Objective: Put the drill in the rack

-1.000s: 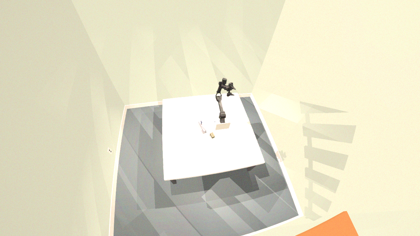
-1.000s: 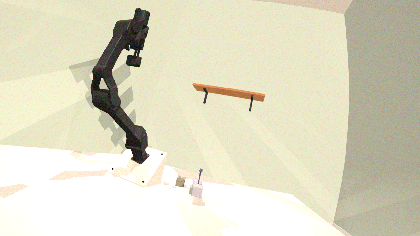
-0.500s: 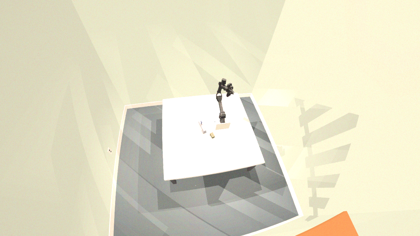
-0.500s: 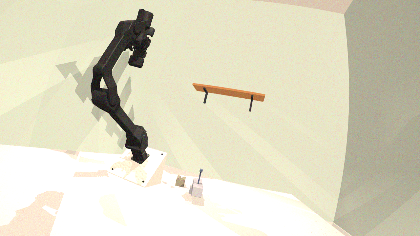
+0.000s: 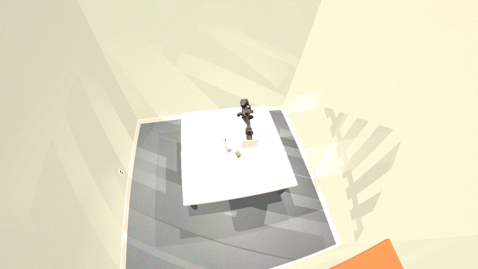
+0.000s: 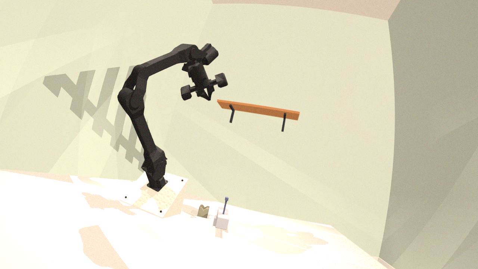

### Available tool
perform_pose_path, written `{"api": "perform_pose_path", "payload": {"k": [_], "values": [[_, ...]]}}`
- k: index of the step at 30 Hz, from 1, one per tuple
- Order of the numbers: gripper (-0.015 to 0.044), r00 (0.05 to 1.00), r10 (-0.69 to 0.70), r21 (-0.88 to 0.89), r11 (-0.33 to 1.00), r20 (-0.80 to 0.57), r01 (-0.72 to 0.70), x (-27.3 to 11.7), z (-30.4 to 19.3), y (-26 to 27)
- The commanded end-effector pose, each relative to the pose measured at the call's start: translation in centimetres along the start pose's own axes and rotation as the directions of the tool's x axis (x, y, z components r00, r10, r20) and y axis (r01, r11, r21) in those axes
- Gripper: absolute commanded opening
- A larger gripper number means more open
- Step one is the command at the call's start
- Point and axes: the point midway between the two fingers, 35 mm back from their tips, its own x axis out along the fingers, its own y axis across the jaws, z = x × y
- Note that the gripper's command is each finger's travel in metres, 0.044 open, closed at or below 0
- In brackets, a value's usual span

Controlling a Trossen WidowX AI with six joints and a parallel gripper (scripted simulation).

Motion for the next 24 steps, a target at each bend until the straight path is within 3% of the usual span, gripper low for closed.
{"api": "perform_pose_path", "payload": {"k": [1,6,11,16,21,24], "values": [[0.0,0.972,0.005,0.317,0.946,-0.236,0.072,3.2,-6.4,-2.7],[0.0,0.877,0.07,0.581,0.774,-0.475,0.253,5.5,-14.3,-4.4],[0.0,0.729,0.192,0.688,0.549,-0.657,0.475,6.4,-22.7,-4.4],[0.0,0.554,0.33,0.643,0.332,-0.764,0.69,6.3,-29.9,-2.8],[0.0,0.34,0.478,0.455,0.146,-0.81,0.878,5.4,-36.7,0.1],[0.0,0.307,0.499,0.417,0.125,-0.811,0.9,5.2,-37.7,0.6]]}}
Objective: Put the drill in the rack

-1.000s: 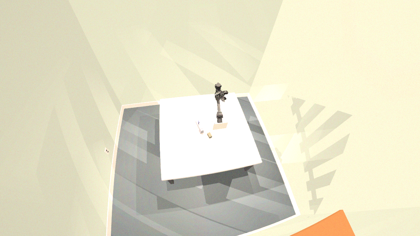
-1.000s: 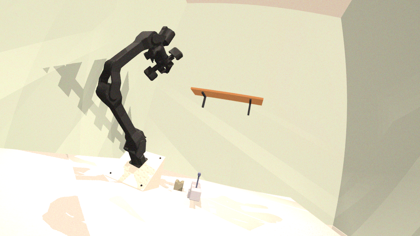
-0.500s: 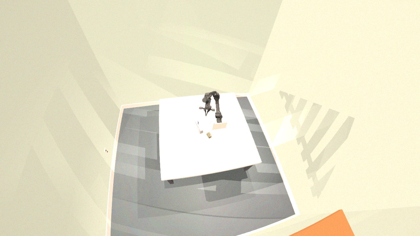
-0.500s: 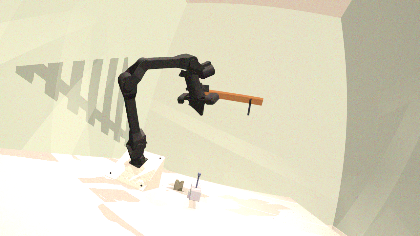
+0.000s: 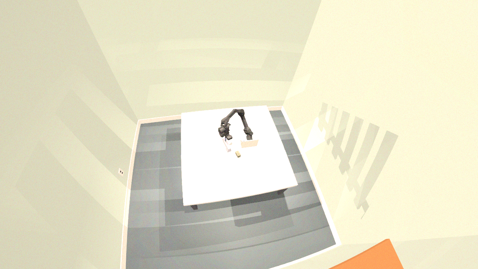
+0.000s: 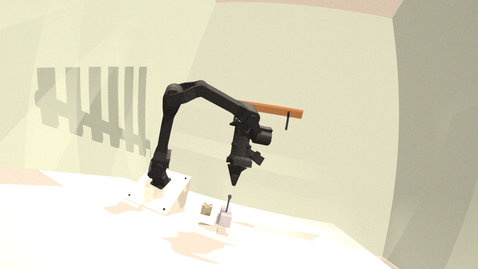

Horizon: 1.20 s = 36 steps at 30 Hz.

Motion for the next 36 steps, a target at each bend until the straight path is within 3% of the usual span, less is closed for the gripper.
{"api": "perform_pose_path", "payload": {"k": [1,36], "values": [[0.0,0.995,-0.067,0.098,0.992,-0.07,0.074,2.1,-0.6,-1.3],[0.0,0.995,-0.068,0.099,0.992,-0.07,0.075,4.1,-0.6,-1.4]]}}
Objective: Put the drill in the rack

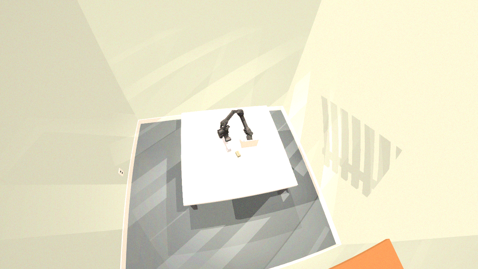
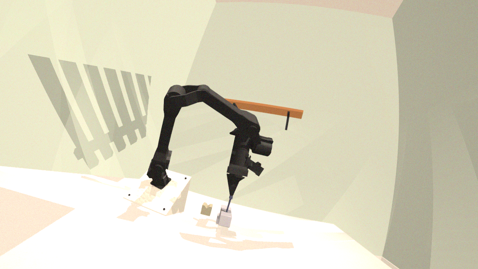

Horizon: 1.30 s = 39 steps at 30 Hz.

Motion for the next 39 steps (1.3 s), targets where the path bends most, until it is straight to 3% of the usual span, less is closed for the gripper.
{"api": "perform_pose_path", "payload": {"k": [1,39], "values": [[0.0,1.0,-0.003,-0.005,1.0,-0.015,0.003,0.7,-0.2,-0.1],[0.0,1.0,-0.003,-0.005,1.0,-0.015,0.003,1.8,-0.8,-0.3]]}}
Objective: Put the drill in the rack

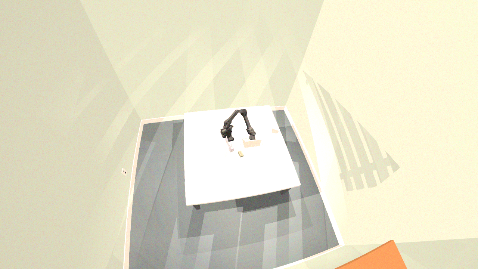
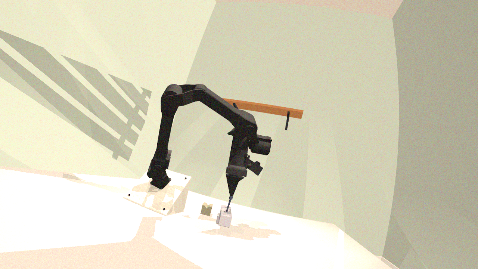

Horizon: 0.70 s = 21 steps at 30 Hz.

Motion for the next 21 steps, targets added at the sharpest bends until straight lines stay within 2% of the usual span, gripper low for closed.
{"api": "perform_pose_path", "payload": {"k": [1,21], "values": [[0.0,0.999,-0.011,-0.007,1.0,-0.045,0.011,1.6,-0.71,-0.34],[0.0,0.999,-0.012,-0.006,1.0,-0.045,0.012,2.44,-0.76,-0.47]]}}
